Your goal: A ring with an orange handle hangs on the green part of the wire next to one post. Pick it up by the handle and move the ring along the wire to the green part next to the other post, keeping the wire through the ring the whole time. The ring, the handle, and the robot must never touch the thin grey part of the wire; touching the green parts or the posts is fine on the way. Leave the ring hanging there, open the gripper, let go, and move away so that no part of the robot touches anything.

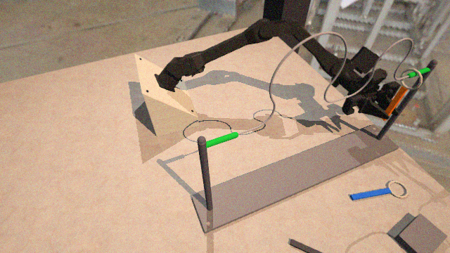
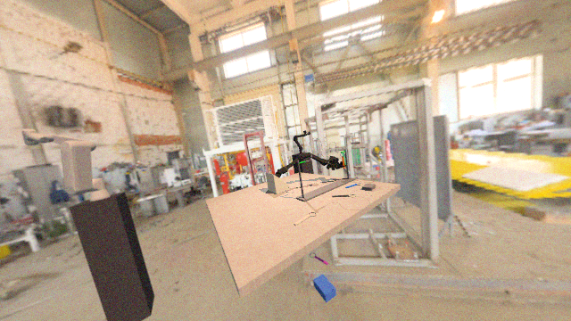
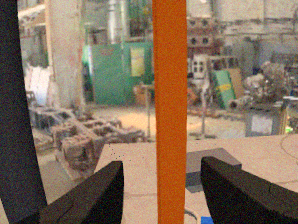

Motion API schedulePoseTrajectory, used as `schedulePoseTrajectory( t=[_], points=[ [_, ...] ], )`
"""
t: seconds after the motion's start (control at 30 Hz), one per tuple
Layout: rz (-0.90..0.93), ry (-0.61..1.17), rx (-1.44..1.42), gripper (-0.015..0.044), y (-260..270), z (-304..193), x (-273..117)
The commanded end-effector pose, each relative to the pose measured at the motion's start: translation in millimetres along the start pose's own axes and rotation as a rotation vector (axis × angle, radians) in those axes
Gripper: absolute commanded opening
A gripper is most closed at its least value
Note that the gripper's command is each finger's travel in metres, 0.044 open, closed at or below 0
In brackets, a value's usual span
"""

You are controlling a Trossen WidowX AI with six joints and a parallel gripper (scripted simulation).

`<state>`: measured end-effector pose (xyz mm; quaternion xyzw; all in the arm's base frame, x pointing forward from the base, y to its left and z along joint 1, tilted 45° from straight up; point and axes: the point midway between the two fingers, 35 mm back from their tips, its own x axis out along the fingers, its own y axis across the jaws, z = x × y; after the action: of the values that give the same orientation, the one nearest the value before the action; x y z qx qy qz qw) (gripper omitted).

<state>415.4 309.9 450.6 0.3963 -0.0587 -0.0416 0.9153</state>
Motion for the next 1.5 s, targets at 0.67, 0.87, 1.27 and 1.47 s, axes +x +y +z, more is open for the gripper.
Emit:
schedulePoseTrajectory(
  t=[0.67, 0.87, 1.27, 1.47],
  points=[
    [0.002, 0.005, 0.001, 0.0160, -1.1, -3.5, 12.0],
    [0.002, 0.005, 0.001, 0.0160, -1.1, -3.5, 12.0],
    [0.002, 0.005, 0.001, 0.0160, -1.1, -3.5, 12.0],
    [-0.001, 0.001, -0.002, 0.0022, -1.4, -2.1, 11.7]
  ],
)
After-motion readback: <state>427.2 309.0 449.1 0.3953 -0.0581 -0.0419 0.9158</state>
